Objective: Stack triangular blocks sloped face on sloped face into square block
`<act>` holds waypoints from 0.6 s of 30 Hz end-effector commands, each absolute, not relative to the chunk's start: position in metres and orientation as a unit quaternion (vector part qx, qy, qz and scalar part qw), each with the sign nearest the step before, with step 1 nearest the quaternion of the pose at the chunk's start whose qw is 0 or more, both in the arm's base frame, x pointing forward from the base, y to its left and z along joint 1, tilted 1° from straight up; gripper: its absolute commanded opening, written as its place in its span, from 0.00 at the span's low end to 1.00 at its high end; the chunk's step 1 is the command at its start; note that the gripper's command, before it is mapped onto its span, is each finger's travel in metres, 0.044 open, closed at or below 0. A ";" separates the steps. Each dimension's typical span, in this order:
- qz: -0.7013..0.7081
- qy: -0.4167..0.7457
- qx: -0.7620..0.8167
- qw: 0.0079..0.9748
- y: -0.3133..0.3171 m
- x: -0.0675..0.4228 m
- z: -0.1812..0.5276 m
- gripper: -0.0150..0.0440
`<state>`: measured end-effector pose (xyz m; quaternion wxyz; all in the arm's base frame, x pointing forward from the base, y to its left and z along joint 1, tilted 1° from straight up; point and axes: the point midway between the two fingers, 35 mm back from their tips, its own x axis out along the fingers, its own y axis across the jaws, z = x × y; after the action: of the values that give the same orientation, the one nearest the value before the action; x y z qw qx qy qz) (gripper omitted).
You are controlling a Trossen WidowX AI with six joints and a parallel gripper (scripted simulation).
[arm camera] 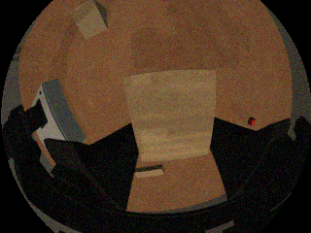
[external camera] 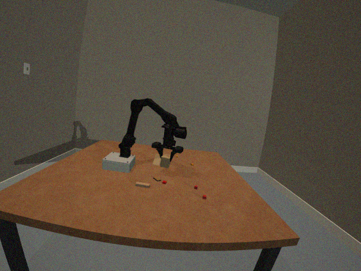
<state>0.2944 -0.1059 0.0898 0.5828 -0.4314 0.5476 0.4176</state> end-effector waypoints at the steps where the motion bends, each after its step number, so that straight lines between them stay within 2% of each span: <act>1: 0.430 0.533 -0.465 0.561 -0.106 0.294 0.092 0.25; 6: 0.431 0.532 -0.466 0.560 -0.103 0.294 0.093 0.25; 18: 0.433 0.531 -0.464 0.561 -0.051 0.277 0.112 0.25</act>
<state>0.2829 -0.0595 0.1083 0.5613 -0.4651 0.5289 0.4346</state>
